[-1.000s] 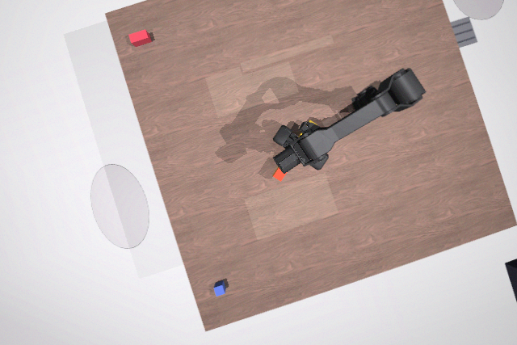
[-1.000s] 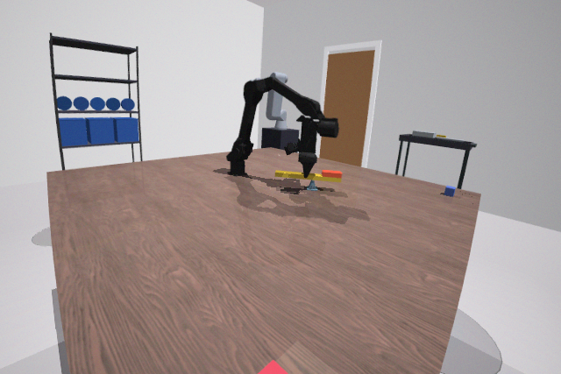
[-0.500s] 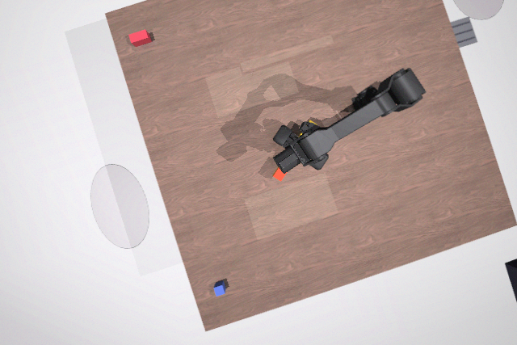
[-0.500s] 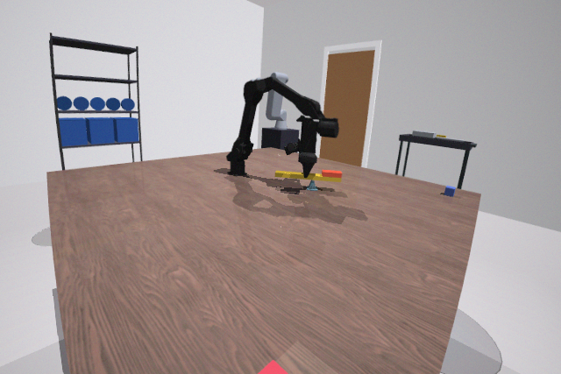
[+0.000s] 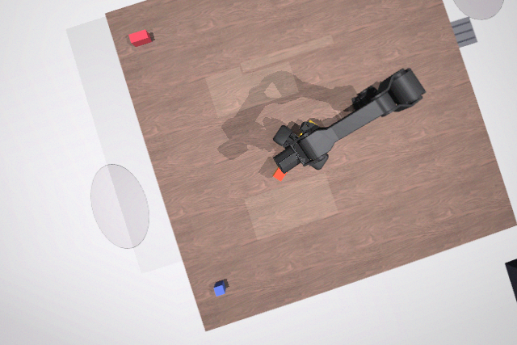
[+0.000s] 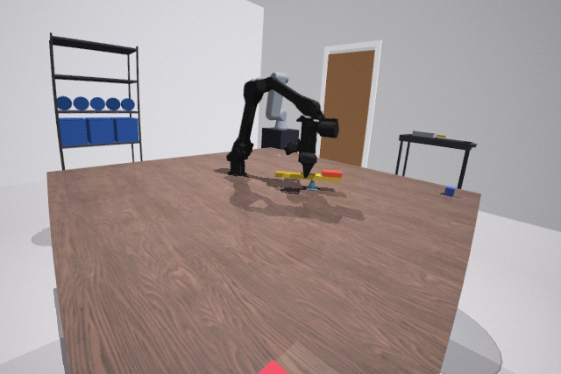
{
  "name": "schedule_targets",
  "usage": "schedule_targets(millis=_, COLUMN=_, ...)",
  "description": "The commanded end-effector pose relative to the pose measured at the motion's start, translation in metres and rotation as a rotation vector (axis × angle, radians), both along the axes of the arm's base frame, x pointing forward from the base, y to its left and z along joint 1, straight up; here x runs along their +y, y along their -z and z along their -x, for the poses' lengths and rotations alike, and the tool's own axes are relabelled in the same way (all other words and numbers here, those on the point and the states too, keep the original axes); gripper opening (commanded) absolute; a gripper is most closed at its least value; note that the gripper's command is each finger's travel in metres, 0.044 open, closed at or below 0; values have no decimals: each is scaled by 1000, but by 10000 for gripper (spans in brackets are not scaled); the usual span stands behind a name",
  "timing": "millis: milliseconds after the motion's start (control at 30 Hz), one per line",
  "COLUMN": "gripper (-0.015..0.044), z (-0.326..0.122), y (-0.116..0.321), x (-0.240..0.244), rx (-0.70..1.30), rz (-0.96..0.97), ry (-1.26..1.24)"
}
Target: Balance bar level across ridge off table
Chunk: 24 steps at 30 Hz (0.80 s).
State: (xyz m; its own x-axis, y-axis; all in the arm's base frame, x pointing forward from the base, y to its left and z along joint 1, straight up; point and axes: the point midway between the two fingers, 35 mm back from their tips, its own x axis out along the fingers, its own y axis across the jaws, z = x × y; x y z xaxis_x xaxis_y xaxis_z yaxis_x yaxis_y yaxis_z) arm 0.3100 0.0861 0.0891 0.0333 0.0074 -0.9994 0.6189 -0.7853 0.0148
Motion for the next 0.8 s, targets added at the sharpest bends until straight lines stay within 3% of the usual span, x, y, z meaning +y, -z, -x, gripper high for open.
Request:
schedule_targets(millis=0, gripper=0, z=0, y=0, x=0, rx=0, rz=0, ry=0)
schedule_targets(millis=267, gripper=0, z=0, y=0, x=0, rx=0, rz=0, ry=0)
schedule_targets(millis=467, gripper=157, z=0, y=0, x=0, rx=0, rz=0, ry=0)
schedule_targets(millis=767, gripper=167, z=0, y=0, x=0, rx=0, rz=0, ry=0)
